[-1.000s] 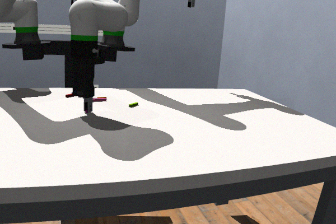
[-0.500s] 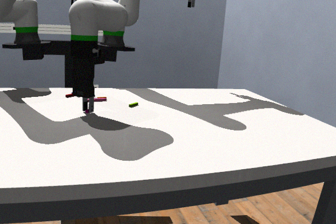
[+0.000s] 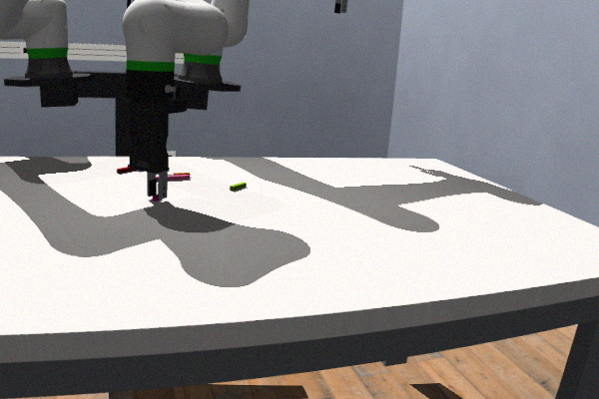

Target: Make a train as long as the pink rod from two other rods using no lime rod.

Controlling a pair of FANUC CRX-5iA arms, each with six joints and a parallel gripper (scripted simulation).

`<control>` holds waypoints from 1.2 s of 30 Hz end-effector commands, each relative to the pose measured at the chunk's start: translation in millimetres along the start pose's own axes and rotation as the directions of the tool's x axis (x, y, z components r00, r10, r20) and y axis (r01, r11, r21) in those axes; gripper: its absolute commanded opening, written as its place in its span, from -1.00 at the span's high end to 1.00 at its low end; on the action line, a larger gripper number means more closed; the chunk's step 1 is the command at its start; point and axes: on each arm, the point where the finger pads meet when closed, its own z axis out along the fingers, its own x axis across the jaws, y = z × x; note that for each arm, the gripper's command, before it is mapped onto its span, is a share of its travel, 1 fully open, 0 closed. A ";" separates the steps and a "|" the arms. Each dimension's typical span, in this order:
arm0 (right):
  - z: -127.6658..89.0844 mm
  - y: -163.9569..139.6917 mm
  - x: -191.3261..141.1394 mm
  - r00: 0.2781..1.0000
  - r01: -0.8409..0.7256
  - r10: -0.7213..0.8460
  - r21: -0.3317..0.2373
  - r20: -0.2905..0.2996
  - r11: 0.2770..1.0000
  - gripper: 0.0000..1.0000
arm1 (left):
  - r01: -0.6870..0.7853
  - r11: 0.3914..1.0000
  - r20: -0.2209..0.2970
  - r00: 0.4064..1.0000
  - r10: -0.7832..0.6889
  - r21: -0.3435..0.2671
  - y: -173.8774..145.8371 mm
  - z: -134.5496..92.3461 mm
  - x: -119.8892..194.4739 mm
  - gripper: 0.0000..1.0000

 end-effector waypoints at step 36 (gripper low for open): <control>-88.7 0.2 0.8 1.000 0.000 0.000 -0.001 -0.002 1.000 -1.00 | 0.000 1.000 0.000 1.000 0.000 -0.002 0.2 -0.9 -0.1 -1.00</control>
